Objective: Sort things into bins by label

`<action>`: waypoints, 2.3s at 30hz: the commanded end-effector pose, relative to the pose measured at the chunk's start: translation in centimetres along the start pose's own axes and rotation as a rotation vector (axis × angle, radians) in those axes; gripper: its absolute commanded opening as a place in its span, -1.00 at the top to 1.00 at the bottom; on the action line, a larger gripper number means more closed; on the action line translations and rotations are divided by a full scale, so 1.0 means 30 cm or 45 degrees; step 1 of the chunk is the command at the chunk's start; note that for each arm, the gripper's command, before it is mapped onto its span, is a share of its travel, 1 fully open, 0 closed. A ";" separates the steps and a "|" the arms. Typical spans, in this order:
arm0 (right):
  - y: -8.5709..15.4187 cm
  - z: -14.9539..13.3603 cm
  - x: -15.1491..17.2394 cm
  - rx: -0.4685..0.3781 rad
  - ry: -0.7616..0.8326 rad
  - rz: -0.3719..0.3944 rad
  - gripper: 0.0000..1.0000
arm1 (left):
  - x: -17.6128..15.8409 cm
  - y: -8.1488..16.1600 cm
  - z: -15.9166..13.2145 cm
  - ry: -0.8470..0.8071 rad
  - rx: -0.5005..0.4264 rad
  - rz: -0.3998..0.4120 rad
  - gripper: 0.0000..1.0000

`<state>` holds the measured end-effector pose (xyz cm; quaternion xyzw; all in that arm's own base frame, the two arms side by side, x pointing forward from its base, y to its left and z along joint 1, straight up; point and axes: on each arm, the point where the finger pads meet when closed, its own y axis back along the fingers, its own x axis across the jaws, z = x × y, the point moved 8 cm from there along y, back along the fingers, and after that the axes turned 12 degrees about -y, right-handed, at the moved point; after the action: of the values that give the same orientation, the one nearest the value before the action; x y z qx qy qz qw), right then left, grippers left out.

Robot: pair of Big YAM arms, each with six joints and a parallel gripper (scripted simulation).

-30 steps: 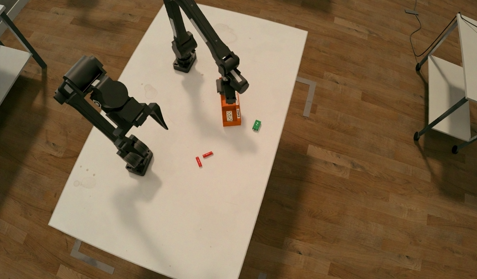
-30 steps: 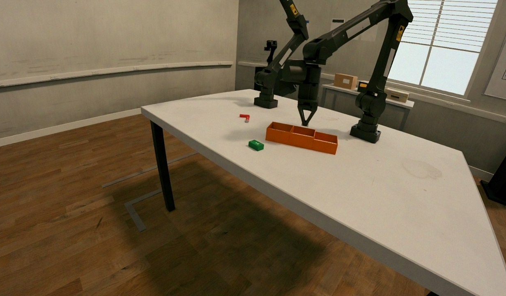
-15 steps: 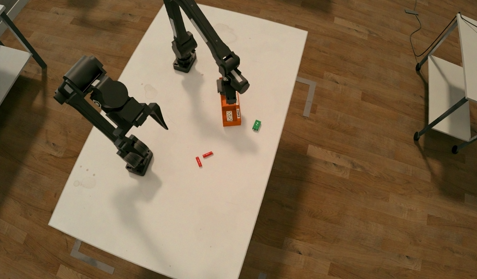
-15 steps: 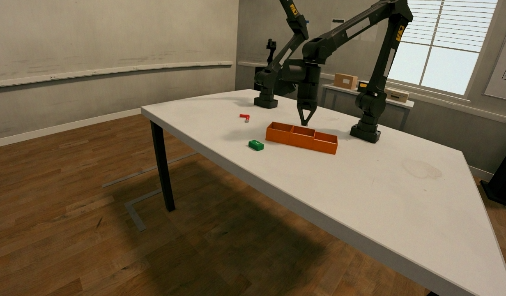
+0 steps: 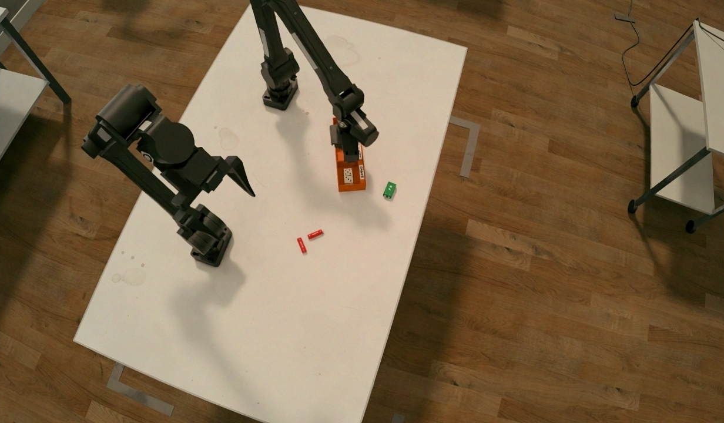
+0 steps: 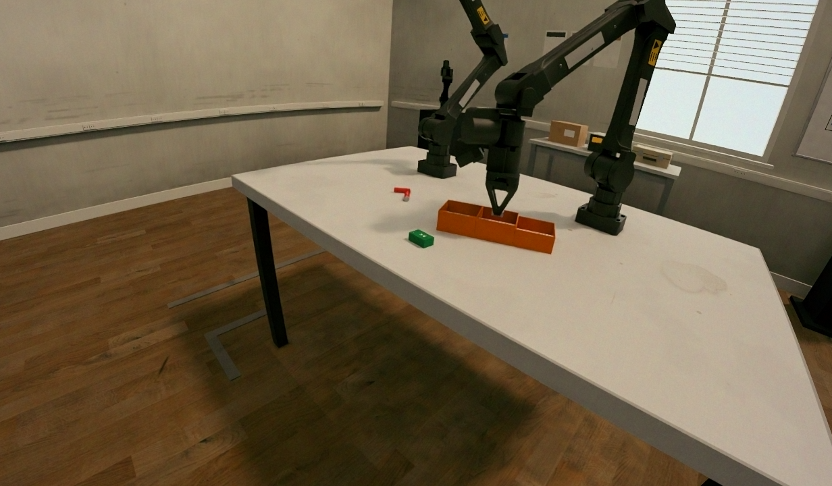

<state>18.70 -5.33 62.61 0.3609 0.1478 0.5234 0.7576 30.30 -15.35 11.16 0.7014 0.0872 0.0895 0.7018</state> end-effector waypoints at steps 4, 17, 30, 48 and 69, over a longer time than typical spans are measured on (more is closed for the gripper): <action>0.095 0.032 0.015 -0.115 0.019 0.035 -1.00 | 0.005 -0.054 -0.006 -0.012 0.000 -0.005 0.81; 0.095 0.032 0.015 -0.115 0.019 0.035 -1.00 | 0.000 -0.079 -0.011 -0.012 -0.014 0.011 0.81; 0.095 0.032 0.015 -0.115 0.019 0.035 -1.00 | 0.013 -0.068 0.009 -0.006 -0.022 0.023 0.81; 0.095 0.032 0.015 -0.115 0.019 0.035 -1.00 | 0.011 -0.070 0.007 -0.006 -0.022 0.023 0.43; 0.095 0.032 0.015 -0.115 0.019 0.035 -1.00 | 0.036 0.057 0.019 -0.013 -0.048 0.052 0.43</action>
<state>18.70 -5.33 62.61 0.3609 0.1478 0.5234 0.7576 29.45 -14.88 10.30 0.7036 0.0907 0.0861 0.6995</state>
